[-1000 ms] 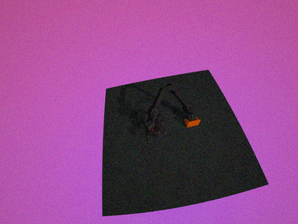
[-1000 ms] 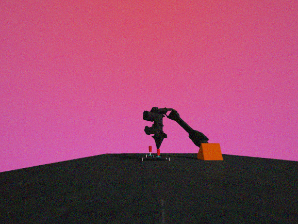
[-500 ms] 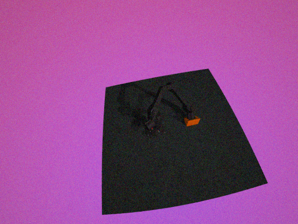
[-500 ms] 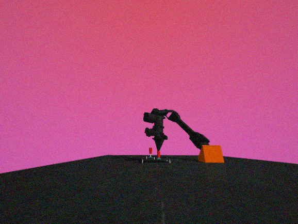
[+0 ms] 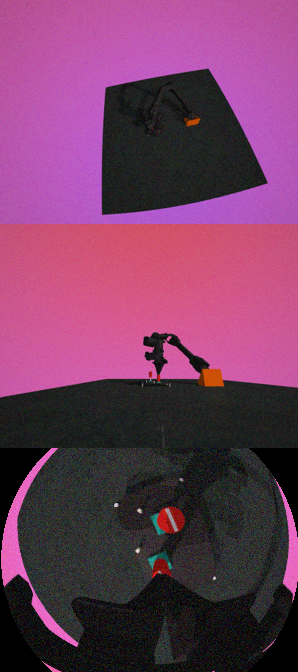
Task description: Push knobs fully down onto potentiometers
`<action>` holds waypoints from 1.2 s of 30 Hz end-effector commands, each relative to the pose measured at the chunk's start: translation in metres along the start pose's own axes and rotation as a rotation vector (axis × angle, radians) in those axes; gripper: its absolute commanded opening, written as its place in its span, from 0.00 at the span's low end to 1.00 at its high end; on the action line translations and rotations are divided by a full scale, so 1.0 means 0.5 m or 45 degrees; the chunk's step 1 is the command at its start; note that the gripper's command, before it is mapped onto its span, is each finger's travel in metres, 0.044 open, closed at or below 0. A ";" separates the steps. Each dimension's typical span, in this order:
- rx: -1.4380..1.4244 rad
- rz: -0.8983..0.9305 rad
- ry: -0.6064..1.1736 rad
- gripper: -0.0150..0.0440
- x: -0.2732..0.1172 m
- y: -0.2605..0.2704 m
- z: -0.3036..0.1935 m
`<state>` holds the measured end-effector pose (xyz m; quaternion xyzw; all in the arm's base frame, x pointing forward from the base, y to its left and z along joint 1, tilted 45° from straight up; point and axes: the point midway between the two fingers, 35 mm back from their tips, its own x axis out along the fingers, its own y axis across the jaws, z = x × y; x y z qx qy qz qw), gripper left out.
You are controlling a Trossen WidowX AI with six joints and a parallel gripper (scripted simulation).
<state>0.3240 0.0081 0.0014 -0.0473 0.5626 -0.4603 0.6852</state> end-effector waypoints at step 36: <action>0.013 -0.046 0.018 0.43 -0.036 -0.003 0.004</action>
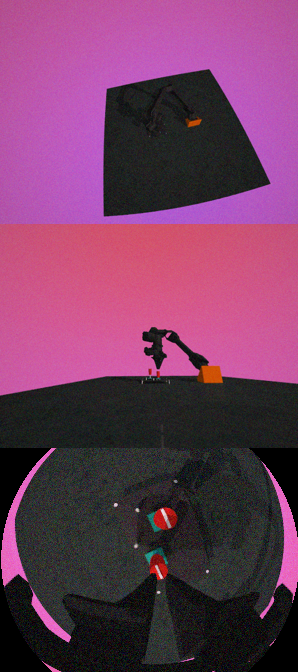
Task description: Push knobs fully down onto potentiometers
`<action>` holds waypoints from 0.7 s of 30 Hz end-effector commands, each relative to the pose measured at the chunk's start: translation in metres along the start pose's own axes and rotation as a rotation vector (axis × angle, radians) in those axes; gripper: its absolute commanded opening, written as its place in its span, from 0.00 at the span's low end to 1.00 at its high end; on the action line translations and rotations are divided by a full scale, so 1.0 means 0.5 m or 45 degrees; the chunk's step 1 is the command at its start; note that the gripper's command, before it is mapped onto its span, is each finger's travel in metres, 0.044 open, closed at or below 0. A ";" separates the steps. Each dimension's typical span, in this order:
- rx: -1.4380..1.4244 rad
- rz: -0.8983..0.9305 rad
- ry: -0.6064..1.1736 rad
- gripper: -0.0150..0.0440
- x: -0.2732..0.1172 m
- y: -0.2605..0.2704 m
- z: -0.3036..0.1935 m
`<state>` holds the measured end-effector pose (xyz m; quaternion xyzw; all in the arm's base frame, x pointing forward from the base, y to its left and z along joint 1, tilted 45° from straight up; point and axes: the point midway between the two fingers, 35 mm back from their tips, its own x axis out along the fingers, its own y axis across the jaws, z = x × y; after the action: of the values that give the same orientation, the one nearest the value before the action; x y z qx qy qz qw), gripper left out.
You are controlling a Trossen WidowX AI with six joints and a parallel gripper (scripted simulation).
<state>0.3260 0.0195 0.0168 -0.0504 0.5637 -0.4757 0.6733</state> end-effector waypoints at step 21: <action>0.011 0.009 0.000 0.25 -0.084 0.000 0.107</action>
<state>0.3719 0.0280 0.0705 -0.0419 0.5603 -0.4754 0.6769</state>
